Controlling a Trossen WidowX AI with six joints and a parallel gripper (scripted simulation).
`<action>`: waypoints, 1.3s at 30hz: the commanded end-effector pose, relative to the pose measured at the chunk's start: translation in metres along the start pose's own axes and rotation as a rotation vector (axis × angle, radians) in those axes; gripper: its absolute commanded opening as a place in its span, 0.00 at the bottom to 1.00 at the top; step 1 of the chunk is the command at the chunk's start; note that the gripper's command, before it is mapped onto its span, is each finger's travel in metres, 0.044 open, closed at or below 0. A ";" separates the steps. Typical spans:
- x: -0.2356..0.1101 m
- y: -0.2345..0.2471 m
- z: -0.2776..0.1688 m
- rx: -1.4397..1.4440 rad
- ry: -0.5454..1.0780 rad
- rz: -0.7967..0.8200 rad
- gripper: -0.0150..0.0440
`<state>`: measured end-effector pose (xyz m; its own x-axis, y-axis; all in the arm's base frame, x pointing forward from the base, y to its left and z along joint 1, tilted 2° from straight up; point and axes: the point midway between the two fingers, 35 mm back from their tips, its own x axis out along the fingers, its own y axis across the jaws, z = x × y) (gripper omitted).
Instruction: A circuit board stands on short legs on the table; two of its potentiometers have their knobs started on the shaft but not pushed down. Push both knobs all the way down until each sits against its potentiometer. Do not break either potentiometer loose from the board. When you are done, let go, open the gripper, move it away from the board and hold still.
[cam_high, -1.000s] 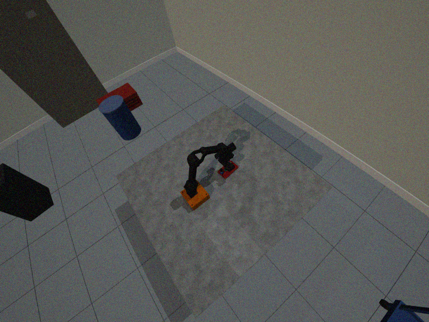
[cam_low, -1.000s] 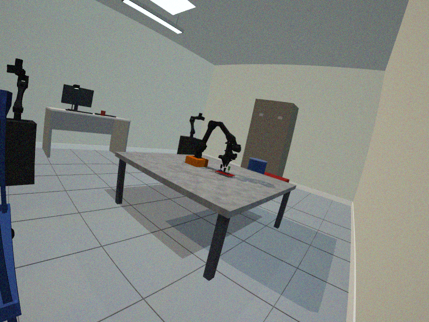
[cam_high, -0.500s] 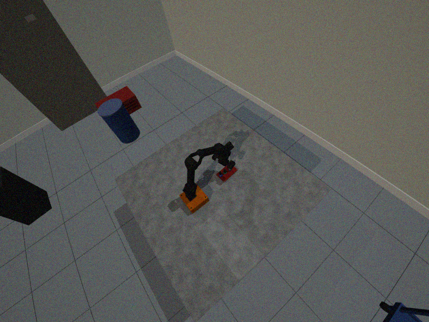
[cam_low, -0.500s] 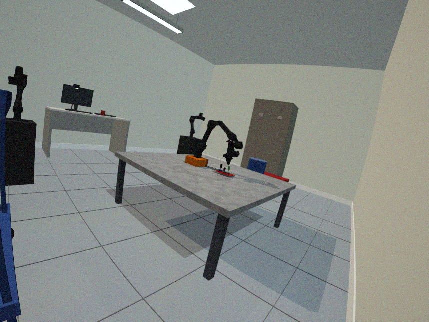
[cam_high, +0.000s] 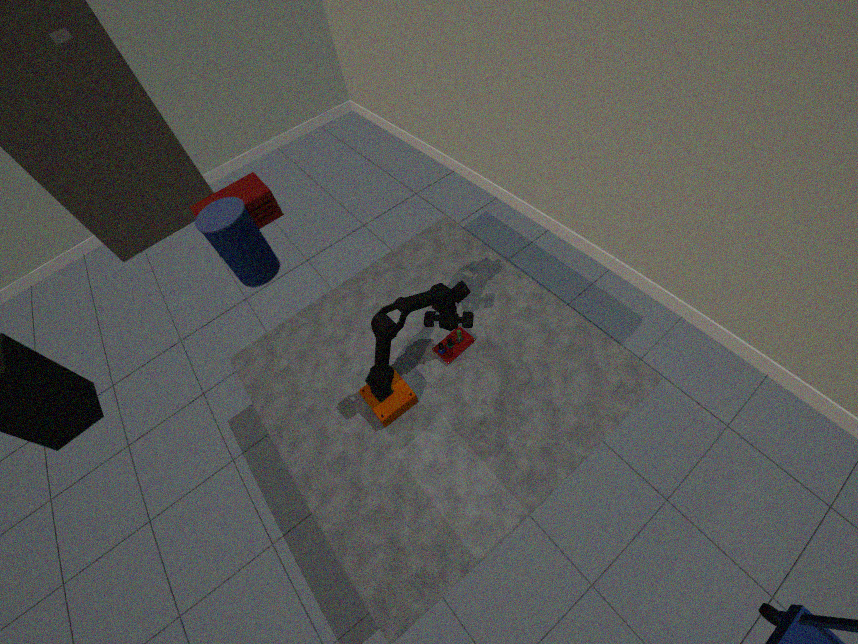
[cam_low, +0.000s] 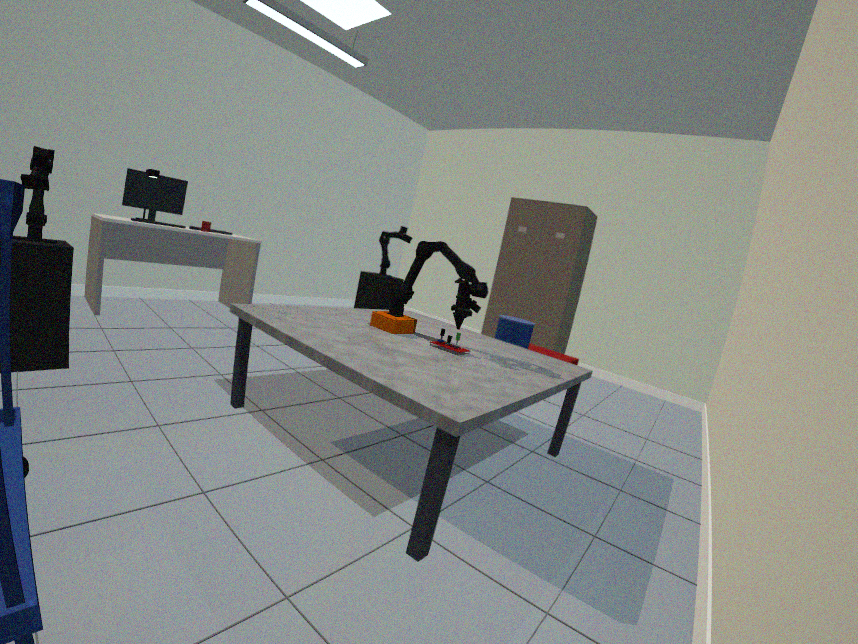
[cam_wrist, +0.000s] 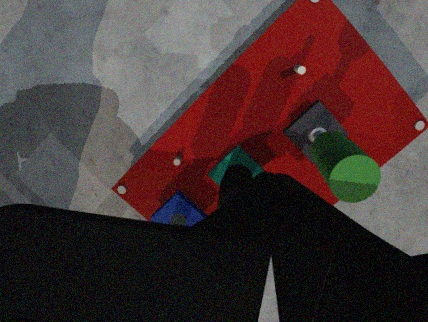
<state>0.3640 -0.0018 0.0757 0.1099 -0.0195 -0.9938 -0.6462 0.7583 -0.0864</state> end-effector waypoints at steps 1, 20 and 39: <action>-0.004 -0.004 0.002 -0.140 0.000 -0.002 0.25; -0.013 -0.014 0.004 -0.802 0.012 0.016 0.25; -0.023 -0.023 0.005 -1.451 0.011 0.041 0.25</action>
<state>0.3769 -0.0141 0.0972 0.0682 -0.0219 -0.9974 -0.8826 -0.4674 -0.0501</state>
